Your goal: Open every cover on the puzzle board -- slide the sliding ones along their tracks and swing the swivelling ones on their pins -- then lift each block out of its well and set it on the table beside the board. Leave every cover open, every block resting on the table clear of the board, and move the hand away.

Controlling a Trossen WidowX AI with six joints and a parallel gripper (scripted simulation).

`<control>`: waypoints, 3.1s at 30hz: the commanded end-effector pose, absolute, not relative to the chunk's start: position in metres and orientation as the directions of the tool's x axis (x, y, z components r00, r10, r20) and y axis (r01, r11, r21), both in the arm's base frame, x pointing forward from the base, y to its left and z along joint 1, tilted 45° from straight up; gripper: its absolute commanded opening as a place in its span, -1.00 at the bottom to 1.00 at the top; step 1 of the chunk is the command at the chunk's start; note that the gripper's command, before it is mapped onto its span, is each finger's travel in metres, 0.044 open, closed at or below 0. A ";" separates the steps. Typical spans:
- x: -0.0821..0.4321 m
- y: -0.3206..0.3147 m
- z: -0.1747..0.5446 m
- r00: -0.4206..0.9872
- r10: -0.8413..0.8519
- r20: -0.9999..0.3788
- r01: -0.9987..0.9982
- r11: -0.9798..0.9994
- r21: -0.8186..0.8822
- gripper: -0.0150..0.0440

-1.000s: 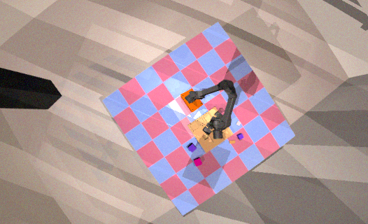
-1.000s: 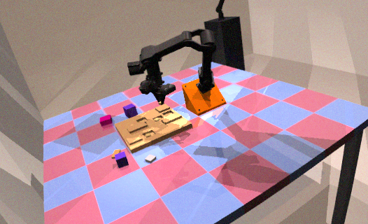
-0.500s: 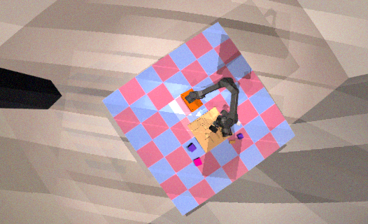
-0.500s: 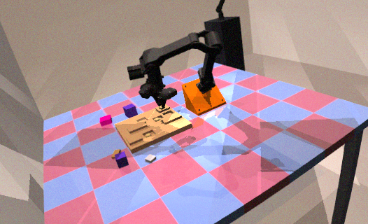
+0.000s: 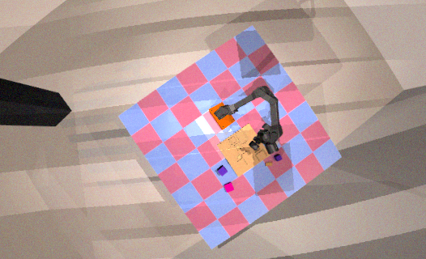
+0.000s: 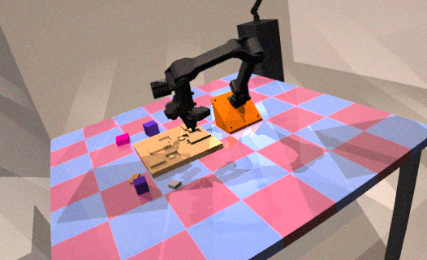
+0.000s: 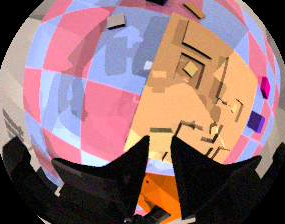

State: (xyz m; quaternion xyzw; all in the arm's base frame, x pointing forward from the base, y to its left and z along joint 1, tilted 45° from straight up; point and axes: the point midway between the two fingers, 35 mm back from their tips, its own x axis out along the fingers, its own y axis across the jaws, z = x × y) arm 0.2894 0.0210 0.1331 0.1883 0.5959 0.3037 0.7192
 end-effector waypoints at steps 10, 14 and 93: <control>0.292 0.059 0.172 0.113 0.681 -0.724 -0.222 0.727 0.649 -0.22; 0.290 0.070 0.182 0.112 0.688 -0.717 -0.224 0.721 0.656 -0.22; 0.296 0.167 0.133 0.109 0.708 -0.697 -0.231 0.700 0.675 -0.22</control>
